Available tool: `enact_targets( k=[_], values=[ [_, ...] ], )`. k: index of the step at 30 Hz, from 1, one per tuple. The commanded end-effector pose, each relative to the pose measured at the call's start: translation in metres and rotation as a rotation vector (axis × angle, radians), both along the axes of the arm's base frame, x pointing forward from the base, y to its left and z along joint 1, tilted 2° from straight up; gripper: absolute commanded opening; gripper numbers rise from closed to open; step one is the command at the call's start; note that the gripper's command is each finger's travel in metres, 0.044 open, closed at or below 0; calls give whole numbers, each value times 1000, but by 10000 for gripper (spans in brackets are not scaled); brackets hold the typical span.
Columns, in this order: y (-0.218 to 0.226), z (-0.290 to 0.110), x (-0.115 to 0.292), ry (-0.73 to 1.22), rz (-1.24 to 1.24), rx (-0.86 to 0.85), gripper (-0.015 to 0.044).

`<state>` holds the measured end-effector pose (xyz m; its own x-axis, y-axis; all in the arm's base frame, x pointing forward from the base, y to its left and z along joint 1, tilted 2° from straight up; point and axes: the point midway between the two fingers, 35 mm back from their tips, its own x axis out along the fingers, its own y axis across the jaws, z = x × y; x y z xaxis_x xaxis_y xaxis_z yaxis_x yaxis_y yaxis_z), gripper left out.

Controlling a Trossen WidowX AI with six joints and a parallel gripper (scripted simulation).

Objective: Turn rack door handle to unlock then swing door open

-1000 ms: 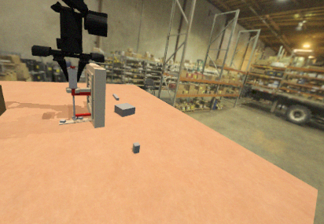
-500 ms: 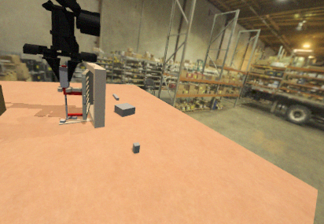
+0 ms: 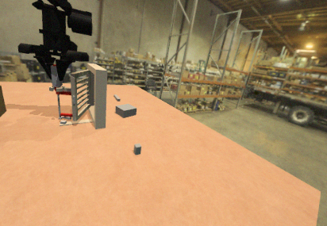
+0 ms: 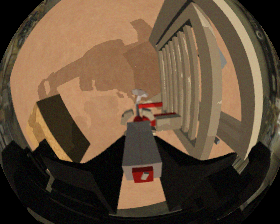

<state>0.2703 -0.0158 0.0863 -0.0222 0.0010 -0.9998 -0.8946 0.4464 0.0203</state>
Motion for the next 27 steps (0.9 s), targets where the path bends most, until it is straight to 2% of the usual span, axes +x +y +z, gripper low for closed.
enact_targets(
  k=[1,27],
  values=[
    [5,0,-4,-12,-85,0,20],
    [47,1,-36,-8,-460,-3,20]
  ],
)
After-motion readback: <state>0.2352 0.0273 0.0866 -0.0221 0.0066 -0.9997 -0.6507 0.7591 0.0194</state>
